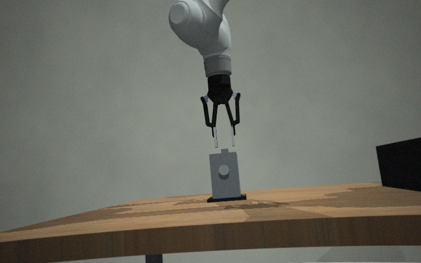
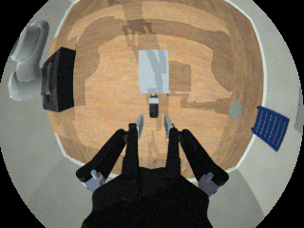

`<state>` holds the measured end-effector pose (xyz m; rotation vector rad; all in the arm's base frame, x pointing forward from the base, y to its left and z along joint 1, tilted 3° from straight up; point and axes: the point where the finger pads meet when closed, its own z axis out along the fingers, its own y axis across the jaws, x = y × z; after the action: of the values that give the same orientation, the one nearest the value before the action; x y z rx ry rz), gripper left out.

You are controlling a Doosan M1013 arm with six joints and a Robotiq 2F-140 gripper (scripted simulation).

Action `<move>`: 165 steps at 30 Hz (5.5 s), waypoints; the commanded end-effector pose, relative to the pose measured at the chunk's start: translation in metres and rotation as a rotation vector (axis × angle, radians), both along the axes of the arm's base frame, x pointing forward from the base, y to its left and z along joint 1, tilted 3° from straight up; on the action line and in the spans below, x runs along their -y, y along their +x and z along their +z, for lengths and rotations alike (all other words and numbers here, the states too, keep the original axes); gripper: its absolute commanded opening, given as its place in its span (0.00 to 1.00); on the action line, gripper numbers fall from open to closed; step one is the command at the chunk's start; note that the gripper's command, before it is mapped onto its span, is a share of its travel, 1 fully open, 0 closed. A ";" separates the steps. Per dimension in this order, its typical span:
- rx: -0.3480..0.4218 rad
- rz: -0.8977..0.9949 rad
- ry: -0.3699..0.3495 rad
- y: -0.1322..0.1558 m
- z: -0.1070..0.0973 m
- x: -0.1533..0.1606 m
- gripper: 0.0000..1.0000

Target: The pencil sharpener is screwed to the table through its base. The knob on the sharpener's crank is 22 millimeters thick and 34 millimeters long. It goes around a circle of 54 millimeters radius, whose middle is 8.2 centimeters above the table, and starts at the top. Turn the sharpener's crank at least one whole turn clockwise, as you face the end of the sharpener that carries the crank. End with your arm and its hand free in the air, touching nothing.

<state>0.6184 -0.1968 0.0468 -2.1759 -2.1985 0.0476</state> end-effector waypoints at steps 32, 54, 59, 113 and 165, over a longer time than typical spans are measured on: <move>0.000 0.000 0.000 -0.001 -0.024 0.000 0.32; 0.000 0.000 0.000 -0.002 -0.037 0.000 0.32; 0.000 0.000 0.000 -0.002 -0.038 0.000 0.32; 0.000 0.000 0.000 -0.002 -0.038 0.000 0.00; 0.000 0.000 0.000 -0.002 -0.038 0.000 0.00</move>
<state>0.6163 -0.1963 0.0088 -2.1759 -2.1985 0.0476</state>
